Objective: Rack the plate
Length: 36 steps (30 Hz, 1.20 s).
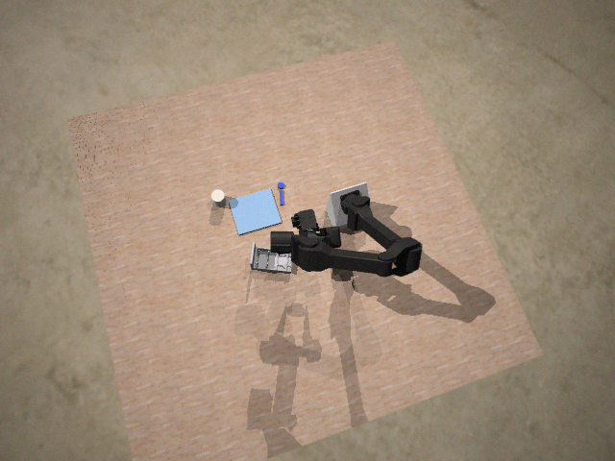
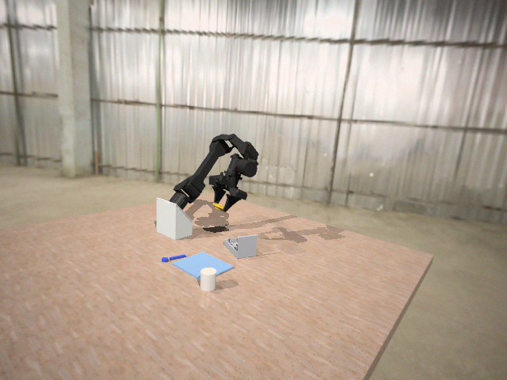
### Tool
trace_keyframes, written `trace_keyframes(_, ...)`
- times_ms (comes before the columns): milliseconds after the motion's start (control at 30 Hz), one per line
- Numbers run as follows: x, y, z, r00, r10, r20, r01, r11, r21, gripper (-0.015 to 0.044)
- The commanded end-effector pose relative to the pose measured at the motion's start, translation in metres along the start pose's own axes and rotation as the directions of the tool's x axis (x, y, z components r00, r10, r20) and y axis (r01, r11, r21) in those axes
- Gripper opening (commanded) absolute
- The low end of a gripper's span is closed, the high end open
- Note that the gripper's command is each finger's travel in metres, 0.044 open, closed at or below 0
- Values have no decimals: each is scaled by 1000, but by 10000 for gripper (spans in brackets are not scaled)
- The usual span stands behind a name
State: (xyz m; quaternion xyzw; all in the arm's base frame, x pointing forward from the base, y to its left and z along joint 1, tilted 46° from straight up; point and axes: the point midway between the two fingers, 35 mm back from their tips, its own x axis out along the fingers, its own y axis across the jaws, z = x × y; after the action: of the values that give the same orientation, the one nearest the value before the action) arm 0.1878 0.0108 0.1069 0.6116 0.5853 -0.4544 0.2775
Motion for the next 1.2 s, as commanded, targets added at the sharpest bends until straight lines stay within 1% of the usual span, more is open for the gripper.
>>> trace_keyframes(0,11,-1,5,996,8,90,-4,999,-53,0)
trace_keyframes(300,29,3,13,962,58,267,-10,984,-177,0)
trace_keyframes(633,45,10,18,890,165,425,-27,949,-313,0)
trace_keyframes(900,53,18,19,813,279,511,-47,906,-420,0)
trace_keyframes(1167,59,25,16,723,407,558,-73,848,-525,0)
